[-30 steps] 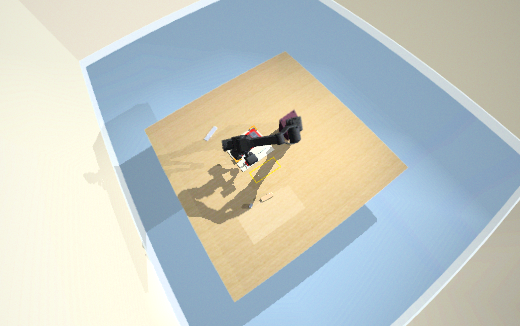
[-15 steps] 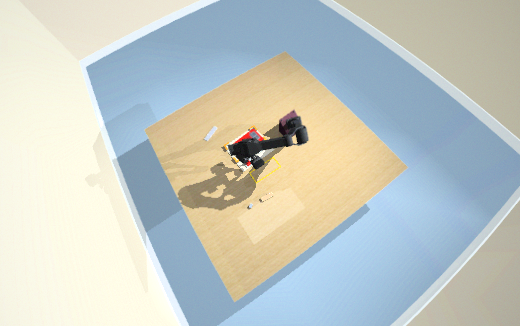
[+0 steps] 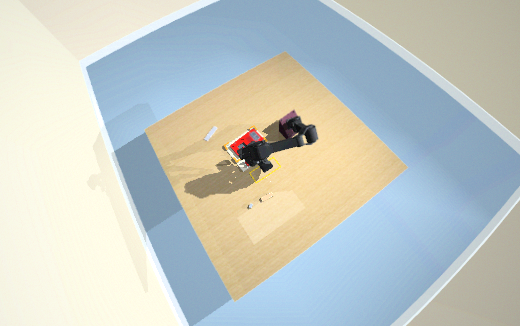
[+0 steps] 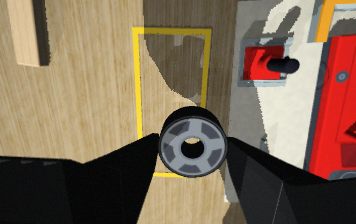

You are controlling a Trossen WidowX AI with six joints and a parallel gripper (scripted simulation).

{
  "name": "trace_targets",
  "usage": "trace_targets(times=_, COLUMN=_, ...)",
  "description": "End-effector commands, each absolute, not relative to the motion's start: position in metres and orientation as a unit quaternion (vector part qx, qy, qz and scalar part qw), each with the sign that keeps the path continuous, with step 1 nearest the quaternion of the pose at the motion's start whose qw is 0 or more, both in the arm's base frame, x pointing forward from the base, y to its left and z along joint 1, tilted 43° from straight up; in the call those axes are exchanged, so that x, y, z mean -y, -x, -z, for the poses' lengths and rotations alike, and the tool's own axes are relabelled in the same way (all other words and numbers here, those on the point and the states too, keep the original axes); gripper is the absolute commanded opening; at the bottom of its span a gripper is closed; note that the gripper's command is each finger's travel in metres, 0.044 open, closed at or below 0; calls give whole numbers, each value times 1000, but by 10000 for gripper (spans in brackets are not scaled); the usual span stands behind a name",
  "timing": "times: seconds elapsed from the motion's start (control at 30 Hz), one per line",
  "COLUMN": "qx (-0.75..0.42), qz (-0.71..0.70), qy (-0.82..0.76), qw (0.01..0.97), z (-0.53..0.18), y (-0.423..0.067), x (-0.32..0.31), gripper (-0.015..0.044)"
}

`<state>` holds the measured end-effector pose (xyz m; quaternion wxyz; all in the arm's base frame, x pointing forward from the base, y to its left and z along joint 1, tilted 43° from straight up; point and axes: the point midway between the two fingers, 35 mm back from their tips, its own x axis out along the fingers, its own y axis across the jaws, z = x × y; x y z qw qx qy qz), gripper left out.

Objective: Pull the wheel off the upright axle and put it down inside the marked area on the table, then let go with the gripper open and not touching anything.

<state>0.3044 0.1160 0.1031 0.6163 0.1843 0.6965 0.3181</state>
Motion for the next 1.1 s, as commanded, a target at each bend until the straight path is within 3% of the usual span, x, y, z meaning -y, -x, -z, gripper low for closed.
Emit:
trace_targets(times=0.0, qx=-695, qz=-319, qy=-187, qw=617, z=-112, y=-294, x=-121, gripper=0)
trace_targets(times=0.57, qx=-693, qz=-323, qy=-186, qw=617, z=-102, y=-283, x=-142, gripper=0)
trace_targets(times=1.07, qx=-692, qz=-324, qy=-187, qw=617, z=-44, y=-268, x=-195, gripper=0)
